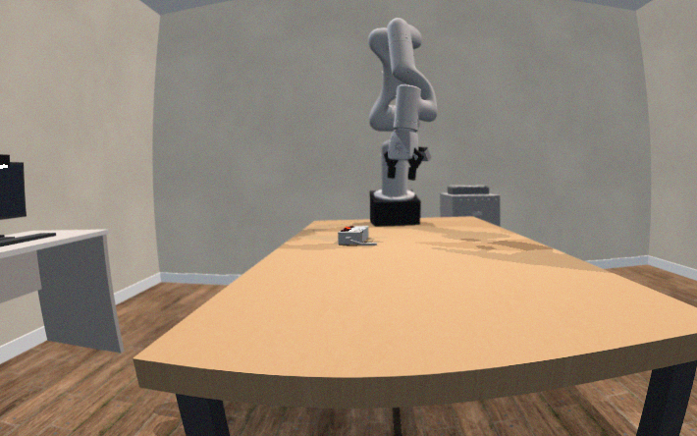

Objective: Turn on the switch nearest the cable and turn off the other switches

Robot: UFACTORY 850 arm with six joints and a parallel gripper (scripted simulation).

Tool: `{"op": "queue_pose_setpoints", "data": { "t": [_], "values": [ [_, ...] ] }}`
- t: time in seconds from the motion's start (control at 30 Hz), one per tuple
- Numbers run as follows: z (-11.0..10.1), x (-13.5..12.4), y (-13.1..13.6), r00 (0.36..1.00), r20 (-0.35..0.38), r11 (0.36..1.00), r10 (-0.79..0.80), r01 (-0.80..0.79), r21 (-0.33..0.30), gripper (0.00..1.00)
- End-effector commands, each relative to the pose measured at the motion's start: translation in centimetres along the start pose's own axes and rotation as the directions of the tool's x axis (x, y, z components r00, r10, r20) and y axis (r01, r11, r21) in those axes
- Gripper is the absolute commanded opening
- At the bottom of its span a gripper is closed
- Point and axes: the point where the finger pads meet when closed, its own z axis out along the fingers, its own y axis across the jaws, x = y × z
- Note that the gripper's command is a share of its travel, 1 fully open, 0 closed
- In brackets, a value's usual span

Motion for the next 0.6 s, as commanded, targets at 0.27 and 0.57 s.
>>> {"op": "queue_pose_setpoints", "data": {
  "t": [0.27, 0.57],
  "values": [
    [1.1, -1.0, -1.4, 0.993, -0.091, 0.997, 0.071, -0.074, -0.027, 1.00],
    [2.3, -1.7, -2.8, 0.978, -0.161, 0.989, 0.133, -0.141, -0.040, 1.00]
  ]
}}
